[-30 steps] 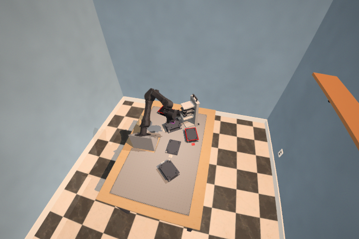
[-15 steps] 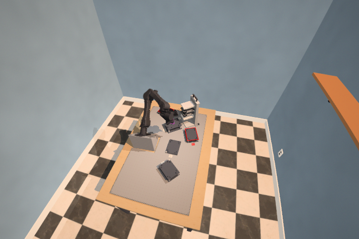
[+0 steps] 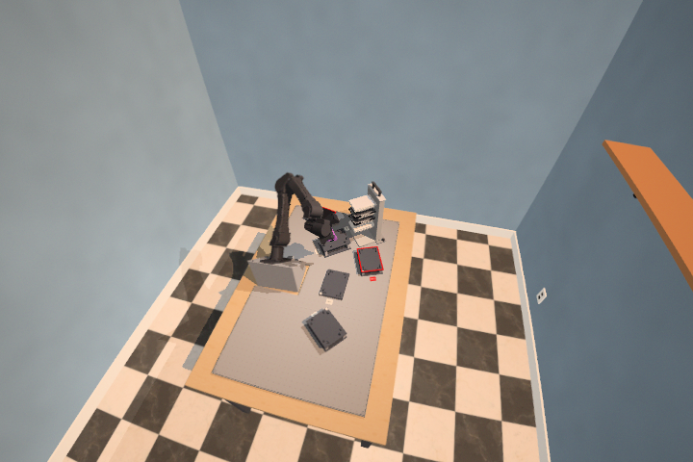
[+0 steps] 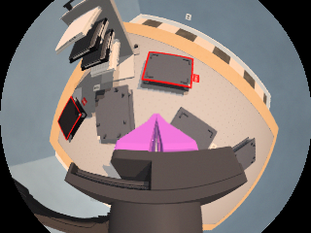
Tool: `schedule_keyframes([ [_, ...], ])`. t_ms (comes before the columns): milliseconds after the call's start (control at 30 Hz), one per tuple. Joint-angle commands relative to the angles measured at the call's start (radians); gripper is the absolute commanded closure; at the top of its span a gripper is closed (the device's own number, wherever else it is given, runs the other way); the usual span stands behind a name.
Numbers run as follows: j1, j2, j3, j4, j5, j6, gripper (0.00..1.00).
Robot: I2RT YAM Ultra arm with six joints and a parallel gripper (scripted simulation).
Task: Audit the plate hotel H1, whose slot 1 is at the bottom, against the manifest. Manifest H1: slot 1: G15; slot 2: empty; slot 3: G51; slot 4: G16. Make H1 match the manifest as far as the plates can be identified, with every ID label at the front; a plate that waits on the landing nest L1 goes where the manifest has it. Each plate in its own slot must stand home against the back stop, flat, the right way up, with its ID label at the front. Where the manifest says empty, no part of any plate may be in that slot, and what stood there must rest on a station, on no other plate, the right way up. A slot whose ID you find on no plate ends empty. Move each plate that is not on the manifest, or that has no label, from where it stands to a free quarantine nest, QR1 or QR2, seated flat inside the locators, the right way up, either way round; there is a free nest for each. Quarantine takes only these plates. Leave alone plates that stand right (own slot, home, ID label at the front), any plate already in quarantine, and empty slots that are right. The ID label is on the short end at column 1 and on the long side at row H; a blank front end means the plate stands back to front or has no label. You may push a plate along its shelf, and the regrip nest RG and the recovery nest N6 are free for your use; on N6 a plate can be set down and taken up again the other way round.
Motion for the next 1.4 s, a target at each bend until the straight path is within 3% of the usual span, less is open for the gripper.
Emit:
schedule_keyframes([
  [0, -0.025, -0.030, -0.044, 0.088, -0.076, -0.028, 1.00],
  [267, -0.029, -0.039, -0.079, 0.158, -0.109, -0.010, 1.00],
  [933, 0.085, -0.358, -0.178, 0.310, -0.074, 0.372, 1.00],
  [1367, 0.143, -0.571, -0.217, 0.338, -0.042, 0.581, 1.00],
])
